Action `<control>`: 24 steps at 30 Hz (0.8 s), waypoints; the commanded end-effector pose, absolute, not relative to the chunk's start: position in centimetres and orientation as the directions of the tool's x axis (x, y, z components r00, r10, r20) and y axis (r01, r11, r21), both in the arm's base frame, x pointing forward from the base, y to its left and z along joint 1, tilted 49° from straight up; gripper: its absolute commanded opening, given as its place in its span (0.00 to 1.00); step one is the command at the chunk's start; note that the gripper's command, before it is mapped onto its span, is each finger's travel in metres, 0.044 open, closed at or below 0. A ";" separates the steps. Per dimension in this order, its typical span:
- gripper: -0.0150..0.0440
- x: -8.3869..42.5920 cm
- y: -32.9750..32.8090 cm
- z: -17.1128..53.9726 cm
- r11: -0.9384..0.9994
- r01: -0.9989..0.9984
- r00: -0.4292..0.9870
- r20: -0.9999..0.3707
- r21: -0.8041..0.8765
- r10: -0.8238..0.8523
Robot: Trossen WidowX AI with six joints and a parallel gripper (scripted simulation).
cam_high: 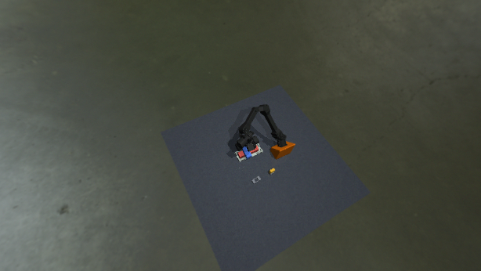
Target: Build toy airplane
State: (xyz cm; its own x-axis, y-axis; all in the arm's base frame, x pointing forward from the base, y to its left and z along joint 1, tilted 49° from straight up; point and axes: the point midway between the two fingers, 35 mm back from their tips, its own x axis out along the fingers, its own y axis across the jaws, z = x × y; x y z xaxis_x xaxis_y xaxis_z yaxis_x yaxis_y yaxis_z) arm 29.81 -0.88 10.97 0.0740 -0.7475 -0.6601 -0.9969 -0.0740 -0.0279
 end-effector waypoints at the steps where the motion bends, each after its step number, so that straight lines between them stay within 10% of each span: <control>1: 1.00 29.3 1.7 13.1 -0.076 -0.997 0.074 -0.658 -0.024 -0.750; 10: 1.00 29.7 1.7 13.1 0.155 -0.947 0.074 -0.658 -0.283 -0.750; 24: 1.00 29.8 1.6 13.0 0.636 -0.193 0.074 -0.658 -0.747 -0.750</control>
State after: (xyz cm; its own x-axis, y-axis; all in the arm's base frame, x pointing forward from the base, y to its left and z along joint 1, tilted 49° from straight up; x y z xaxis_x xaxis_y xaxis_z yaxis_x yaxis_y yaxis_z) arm 29.78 1.66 13.21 0.0810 -0.7489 -0.6577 -0.6066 0.4865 -0.6288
